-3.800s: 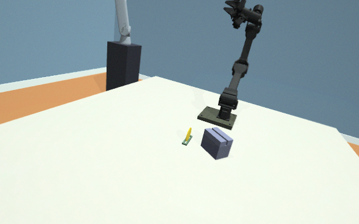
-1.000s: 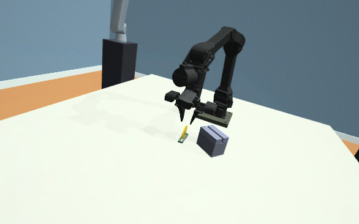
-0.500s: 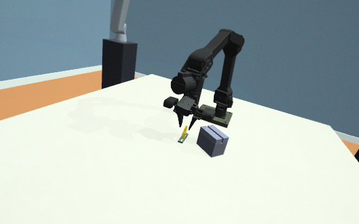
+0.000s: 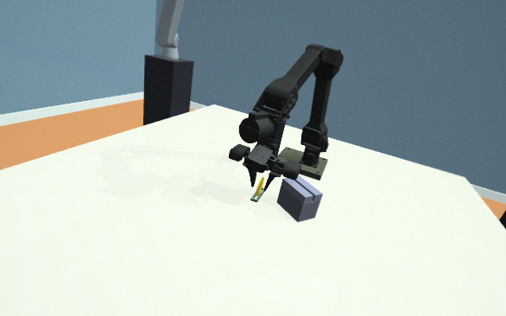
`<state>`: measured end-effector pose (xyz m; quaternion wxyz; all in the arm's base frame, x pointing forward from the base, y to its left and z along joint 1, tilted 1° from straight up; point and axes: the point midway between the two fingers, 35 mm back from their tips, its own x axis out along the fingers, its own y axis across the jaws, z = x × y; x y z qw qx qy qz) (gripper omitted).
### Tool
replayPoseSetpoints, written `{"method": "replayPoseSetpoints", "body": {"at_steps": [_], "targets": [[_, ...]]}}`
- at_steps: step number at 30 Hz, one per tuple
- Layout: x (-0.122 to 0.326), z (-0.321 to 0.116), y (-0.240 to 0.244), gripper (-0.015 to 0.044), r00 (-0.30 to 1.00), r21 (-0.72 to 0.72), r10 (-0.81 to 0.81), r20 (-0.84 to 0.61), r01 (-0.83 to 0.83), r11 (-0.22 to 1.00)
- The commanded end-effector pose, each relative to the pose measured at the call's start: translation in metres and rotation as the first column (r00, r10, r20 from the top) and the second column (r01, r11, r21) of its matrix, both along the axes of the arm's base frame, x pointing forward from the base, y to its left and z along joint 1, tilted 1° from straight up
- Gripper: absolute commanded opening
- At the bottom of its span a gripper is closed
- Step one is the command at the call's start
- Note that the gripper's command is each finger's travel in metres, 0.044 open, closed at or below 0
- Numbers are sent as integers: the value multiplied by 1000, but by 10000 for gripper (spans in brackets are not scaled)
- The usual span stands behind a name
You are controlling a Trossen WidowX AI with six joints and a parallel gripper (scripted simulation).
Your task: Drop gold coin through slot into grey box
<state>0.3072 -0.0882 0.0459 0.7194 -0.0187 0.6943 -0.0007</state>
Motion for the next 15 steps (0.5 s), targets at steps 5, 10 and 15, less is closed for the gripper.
{"method": "replayPoseSetpoints", "body": {"at_steps": [5, 10, 15], "targets": [[-2, -13, 1, 161, 1000, 7, 4, -11, -4, 1000], [-2, -13, 1, 29, 1000, 7, 4, -11, -4, 1000], [-2, -13, 1, 0, 1000, 7, 4, -11, -4, 1000]]}}
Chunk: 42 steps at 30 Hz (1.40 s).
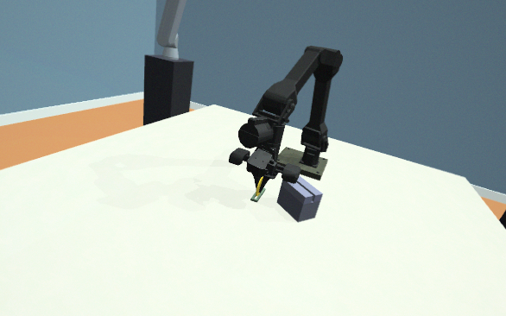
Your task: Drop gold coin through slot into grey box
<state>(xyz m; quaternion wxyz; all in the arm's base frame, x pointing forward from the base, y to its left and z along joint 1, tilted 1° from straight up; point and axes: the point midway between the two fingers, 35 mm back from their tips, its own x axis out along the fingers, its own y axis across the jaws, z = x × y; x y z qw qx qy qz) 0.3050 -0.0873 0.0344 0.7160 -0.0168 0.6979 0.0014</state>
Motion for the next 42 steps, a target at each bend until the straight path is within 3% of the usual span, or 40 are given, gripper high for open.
{"method": "replayPoseSetpoints", "body": {"at_steps": [1, 42], "targets": [[0, -1, 0, 0, 1000, 1, 4, -1, -4, 1000], [-1, 88, 2, 0, 1000, 1, 4, -1, -4, 1000]]}}
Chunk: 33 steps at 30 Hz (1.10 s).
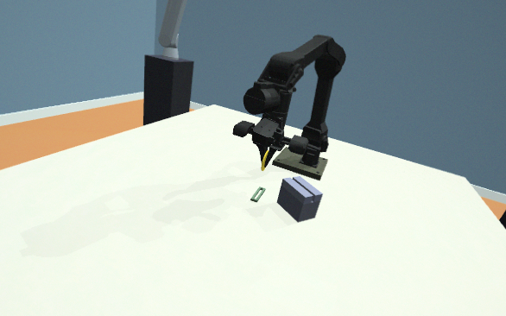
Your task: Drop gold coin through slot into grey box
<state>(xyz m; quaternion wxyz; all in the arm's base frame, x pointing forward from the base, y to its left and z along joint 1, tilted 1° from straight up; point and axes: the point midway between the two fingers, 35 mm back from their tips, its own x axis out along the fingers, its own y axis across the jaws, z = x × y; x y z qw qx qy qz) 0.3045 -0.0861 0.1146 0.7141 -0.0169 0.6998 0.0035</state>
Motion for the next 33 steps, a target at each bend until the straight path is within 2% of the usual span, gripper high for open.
{"method": "replayPoseSetpoints", "body": {"at_steps": [1, 6, 16, 27, 33], "targets": [[-1, 10, 0, 0, 1000, -2, 1, 5, -1, 1000], [-2, 14, 1, 0, 1000, -2, 24, 4, -24, 1000], [-3, 14, 0, 0, 936, -9, 351, -4, -351, 936], [-4, 15, -1, 0, 743, -13, 670, -16, -670, 743], [-5, 15, -1, 0, 632, -13, 775, -21, -775, 632]]}}
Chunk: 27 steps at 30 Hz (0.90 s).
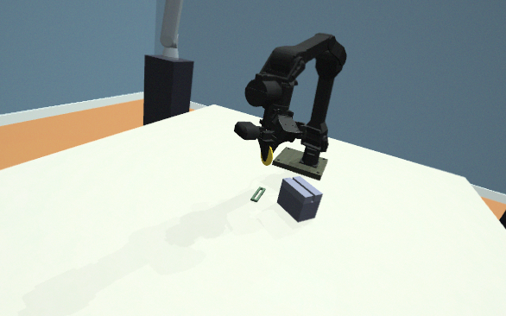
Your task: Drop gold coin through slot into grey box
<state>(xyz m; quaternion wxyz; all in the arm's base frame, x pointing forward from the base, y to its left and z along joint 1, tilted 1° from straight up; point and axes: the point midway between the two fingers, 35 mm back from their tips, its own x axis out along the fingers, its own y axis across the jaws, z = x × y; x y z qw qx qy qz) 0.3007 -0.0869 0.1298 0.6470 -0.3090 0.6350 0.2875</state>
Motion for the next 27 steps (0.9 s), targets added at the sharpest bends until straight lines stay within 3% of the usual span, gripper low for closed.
{"method": "replayPoseSetpoints", "body": {"at_steps": [1, 27], "targets": [[-1, 0, 0, 0, 999, -1, 45, -5, -45, 999], [9, -1, 61, 0, 999, 6, 45, -3, -45, 999]]}}
